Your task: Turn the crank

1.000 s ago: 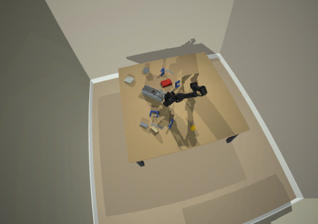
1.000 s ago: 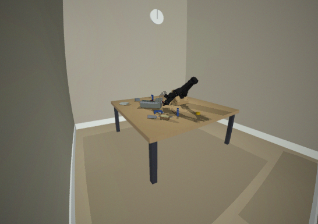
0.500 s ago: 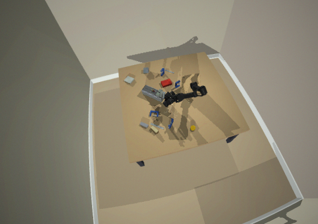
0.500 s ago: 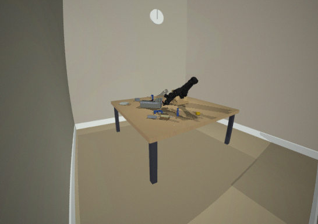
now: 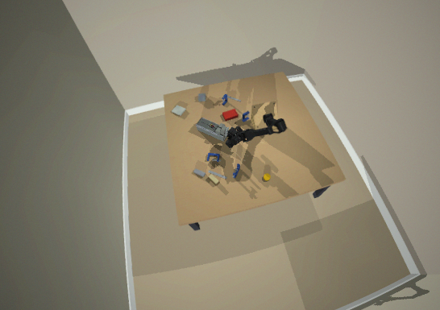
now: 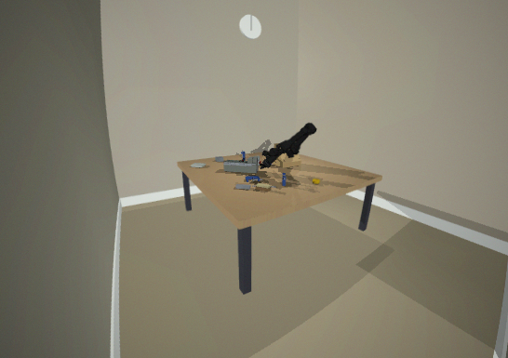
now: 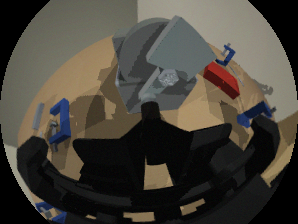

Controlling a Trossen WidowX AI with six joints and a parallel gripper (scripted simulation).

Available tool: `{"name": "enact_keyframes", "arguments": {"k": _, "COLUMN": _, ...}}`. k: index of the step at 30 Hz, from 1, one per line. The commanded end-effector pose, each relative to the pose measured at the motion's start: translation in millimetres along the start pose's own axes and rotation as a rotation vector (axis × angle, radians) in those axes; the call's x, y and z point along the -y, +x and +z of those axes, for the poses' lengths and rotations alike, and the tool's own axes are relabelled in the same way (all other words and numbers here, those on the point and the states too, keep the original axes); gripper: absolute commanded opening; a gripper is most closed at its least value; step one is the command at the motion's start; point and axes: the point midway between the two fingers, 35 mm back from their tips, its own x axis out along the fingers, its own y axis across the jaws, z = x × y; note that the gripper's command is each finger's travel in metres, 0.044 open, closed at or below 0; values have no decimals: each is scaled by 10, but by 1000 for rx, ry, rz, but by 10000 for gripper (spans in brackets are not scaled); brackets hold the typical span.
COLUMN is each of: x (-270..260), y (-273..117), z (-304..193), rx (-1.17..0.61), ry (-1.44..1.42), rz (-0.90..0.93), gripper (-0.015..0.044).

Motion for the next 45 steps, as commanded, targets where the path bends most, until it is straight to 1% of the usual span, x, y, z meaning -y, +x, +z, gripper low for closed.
{"name": "enact_keyframes", "arguments": {"k": 1, "x": 0, "y": 0, "z": 0, "rx": 0, "ry": 0, "rz": 0, "gripper": 0}}
{"name": "enact_keyframes", "arguments": {"k": 4, "x": 0, "y": 0, "z": 0, "rx": 0, "ry": 0, "rz": 0, "gripper": 0}}
{"name": "enact_keyframes", "arguments": {"k": 21, "x": 0, "y": 0, "z": 0, "rx": 0, "ry": 0, "rz": 0, "gripper": 440}}
{"name": "enact_keyframes", "arguments": {"k": 24, "x": -2, "y": -54, "z": 62, "rx": 0, "ry": 0, "rz": -1, "gripper": 440}}
{"name": "enact_keyframes", "arguments": {"k": 31, "x": 7, "y": -325, "z": 329, "rx": 1, "ry": -1, "rz": -2, "gripper": 440}}
{"name": "enact_keyframes", "arguments": {"k": 36, "x": 3, "y": -414, "z": 441, "rx": 1, "ry": -1, "rz": -5, "gripper": 440}}
{"name": "enact_keyframes", "arguments": {"k": 45, "x": 21, "y": -876, "z": 951, "rx": 4, "ry": 1, "rz": -16, "gripper": 440}}
